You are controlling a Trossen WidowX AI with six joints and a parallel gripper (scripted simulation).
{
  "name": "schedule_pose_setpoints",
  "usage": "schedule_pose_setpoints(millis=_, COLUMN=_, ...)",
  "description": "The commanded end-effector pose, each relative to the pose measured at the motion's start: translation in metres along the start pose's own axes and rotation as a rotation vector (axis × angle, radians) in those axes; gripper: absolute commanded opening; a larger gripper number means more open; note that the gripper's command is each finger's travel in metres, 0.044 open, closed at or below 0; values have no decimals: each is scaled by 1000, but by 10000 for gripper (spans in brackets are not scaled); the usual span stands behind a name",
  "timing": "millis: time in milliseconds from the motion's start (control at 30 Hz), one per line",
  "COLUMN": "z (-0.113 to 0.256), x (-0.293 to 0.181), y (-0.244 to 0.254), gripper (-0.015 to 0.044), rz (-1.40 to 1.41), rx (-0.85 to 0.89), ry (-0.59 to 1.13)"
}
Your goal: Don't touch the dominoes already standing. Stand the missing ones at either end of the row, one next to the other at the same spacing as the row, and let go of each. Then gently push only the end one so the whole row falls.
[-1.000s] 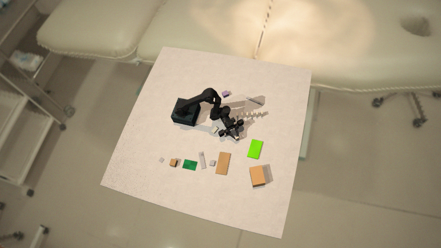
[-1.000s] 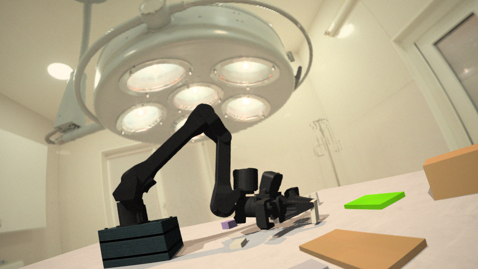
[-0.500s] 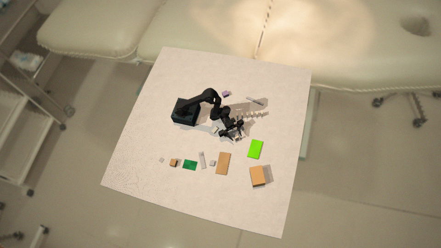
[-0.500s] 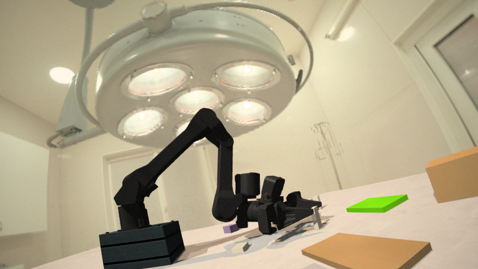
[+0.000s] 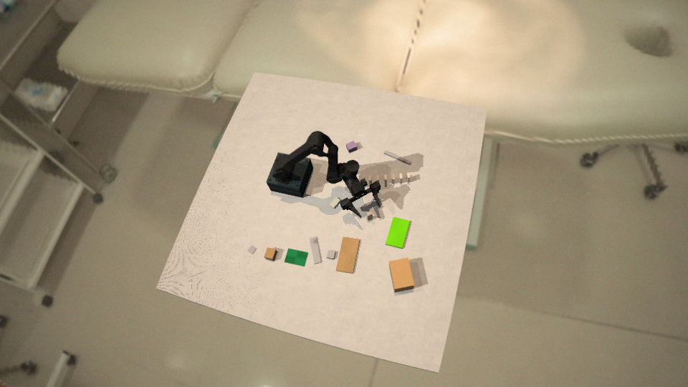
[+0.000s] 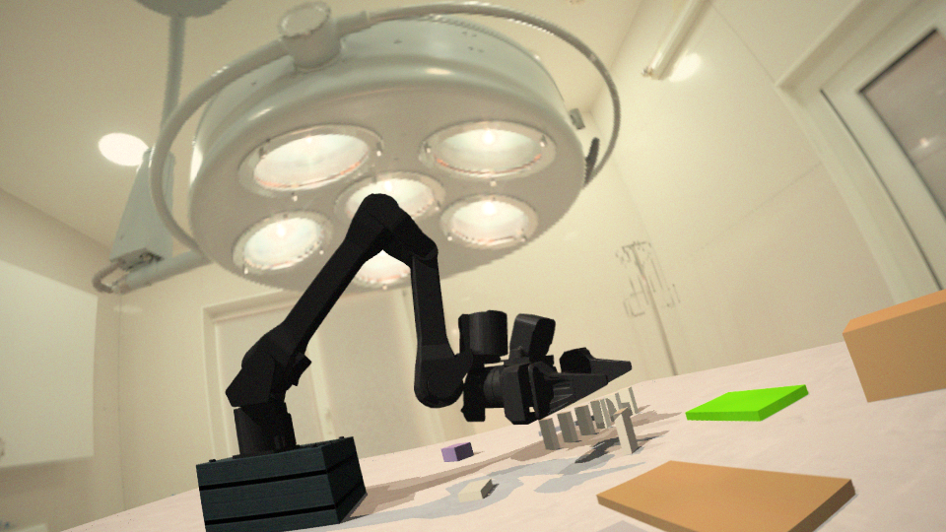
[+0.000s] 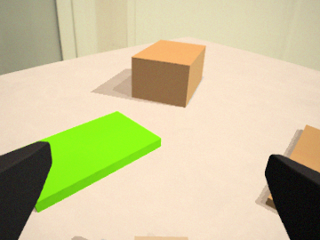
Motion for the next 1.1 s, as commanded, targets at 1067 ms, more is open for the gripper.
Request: schedule_pose_setpoints(millis=1067, z=-104, x=71, y=48, gripper=440, rz=80, rx=118, ry=901)
Point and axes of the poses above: the point midway between the two fingers, 35 mm back from their tips, its own z axis back along the fingers, its own y axis across the jaws, x = y × z, the point moved 6 cm from there along z, back along the fingers, and after that the axes turned 2 degrees about -z, right-handed, at the moved point
